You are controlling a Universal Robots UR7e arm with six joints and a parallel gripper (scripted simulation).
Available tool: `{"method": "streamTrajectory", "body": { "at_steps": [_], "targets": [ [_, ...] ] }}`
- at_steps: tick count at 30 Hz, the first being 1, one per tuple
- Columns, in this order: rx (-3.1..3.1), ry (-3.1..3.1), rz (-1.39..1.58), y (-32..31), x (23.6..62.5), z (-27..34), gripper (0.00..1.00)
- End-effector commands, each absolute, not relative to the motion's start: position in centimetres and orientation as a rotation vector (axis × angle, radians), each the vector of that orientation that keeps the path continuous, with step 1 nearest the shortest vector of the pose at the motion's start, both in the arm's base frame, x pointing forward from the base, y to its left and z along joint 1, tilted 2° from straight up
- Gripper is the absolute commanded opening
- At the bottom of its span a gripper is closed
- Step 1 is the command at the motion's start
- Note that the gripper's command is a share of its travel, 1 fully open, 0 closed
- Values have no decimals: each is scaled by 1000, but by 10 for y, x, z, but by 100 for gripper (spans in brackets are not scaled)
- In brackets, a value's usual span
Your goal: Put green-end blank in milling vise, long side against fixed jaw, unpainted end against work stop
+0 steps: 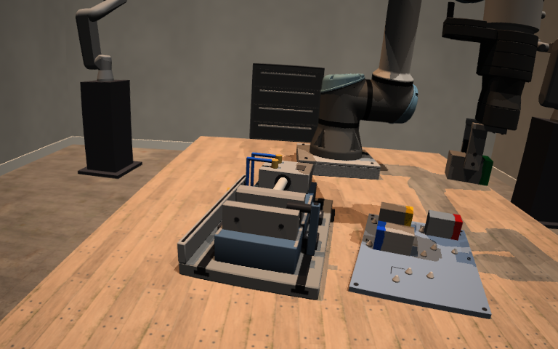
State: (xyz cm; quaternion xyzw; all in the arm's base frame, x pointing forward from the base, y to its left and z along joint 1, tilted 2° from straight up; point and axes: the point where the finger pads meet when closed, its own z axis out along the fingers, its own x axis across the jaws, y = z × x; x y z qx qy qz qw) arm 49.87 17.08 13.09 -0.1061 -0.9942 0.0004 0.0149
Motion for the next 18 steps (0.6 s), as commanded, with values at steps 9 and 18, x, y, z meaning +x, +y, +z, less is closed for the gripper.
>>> {"method": "streamTrajectory", "body": {
  "at_steps": [9,18],
  "targets": [
    [-330,-3096,0,171,499,128,0],
    [-330,-3096,0,171,499,125,0]
  ]
}}
